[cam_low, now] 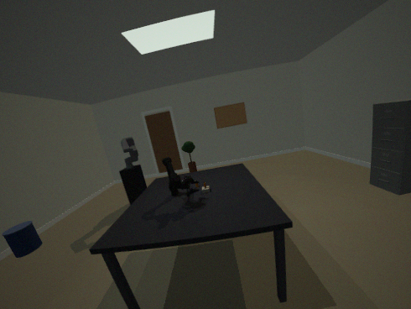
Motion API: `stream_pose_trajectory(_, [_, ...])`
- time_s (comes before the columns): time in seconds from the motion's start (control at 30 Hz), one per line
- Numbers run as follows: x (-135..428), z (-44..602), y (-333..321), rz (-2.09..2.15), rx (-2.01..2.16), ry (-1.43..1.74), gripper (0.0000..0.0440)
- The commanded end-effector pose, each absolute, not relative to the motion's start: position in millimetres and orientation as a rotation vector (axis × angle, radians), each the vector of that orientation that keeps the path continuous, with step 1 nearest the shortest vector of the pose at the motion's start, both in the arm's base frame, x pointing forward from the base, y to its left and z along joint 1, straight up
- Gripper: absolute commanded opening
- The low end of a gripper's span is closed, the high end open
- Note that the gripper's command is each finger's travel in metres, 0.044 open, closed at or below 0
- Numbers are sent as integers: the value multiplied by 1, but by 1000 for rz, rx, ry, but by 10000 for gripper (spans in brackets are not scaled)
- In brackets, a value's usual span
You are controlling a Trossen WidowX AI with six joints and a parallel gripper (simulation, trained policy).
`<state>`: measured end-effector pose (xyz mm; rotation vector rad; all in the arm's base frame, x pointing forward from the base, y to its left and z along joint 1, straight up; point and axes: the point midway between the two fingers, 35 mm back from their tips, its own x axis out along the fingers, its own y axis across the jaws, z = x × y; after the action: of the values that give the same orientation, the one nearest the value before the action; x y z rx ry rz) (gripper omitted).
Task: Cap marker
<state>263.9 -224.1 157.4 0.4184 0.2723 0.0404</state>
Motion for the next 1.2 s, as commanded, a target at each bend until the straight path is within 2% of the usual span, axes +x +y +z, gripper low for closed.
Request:
stream_pose_trajectory(0.0, [265, 159, -224, 39, 418, 276, 374])
stream_pose_trajectory(0.17, [274, 167, -223, 34, 422, 297, 244])
stream_pose_trajectory(0.23, [278, 171, -222, 33, 425, 307, 209])
stream_pose_trajectory(1.17, [324, 216, -191, 36, 434, 467, 256])
